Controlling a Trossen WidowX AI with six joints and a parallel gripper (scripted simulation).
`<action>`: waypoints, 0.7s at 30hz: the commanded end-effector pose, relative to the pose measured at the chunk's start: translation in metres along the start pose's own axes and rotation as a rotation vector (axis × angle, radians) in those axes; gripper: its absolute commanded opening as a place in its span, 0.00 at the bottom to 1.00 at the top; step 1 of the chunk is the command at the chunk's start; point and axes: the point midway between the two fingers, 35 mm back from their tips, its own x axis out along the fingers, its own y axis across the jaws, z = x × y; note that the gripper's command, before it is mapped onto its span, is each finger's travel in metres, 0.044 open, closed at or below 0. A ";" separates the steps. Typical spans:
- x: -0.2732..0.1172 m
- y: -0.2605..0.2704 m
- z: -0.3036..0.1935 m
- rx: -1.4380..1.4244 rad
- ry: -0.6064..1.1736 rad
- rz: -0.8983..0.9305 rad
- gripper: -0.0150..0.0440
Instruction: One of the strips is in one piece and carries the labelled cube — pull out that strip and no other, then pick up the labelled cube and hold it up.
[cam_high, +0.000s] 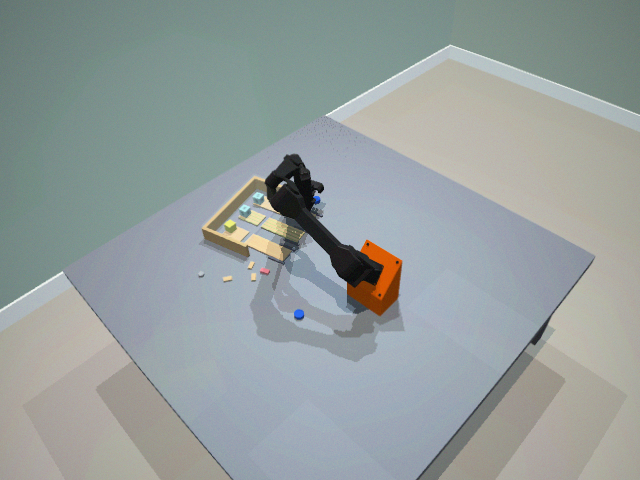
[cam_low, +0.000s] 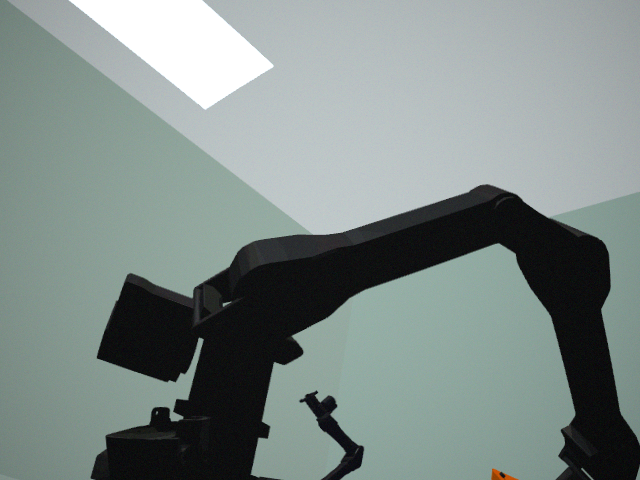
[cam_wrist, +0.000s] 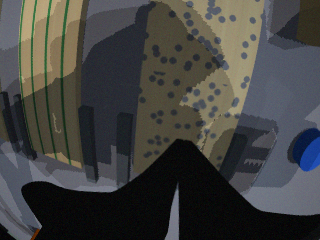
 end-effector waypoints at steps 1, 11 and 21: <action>0.001 0.000 0.000 0.003 -0.002 0.002 0.25; 0.002 0.000 0.000 0.003 -0.002 0.002 0.25; 0.003 0.000 0.000 0.003 -0.002 0.002 0.25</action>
